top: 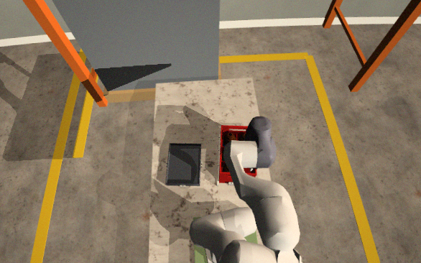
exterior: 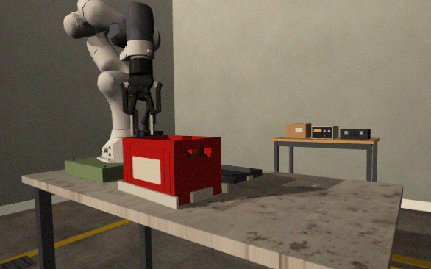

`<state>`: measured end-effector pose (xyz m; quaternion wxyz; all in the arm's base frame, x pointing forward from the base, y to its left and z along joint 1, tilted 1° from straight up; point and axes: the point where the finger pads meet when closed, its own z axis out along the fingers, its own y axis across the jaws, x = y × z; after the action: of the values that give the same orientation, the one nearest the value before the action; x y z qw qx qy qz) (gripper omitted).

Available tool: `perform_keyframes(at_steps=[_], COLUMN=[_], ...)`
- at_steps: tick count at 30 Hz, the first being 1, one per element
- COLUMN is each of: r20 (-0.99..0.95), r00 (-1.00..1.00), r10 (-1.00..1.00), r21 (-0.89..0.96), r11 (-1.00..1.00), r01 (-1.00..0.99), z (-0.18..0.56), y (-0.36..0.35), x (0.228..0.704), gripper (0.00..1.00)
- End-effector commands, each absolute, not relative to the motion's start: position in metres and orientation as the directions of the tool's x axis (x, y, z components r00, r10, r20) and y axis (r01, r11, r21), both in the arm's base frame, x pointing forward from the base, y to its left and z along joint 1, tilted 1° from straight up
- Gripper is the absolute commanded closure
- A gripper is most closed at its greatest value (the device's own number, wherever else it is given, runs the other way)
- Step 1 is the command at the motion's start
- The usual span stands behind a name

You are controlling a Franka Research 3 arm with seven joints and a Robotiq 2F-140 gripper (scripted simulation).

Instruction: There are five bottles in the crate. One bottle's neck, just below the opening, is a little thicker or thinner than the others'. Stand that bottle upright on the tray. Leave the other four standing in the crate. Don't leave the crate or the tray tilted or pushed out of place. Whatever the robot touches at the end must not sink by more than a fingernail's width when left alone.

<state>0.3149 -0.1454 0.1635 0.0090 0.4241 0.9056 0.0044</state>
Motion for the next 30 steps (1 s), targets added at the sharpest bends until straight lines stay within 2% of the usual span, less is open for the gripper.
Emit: perform_keyframes(at_steps=[1, 30], r20=[-0.014, -0.014], r00=[-0.640, -0.640], r10=[0.768, 0.768], r21=[0.014, 0.014], r11=[0.640, 0.640], r01=[0.768, 0.768], z=[0.161, 0.132], y=[-0.146, -0.147], x=[0.315, 0.315], gripper=[0.56, 0.56])
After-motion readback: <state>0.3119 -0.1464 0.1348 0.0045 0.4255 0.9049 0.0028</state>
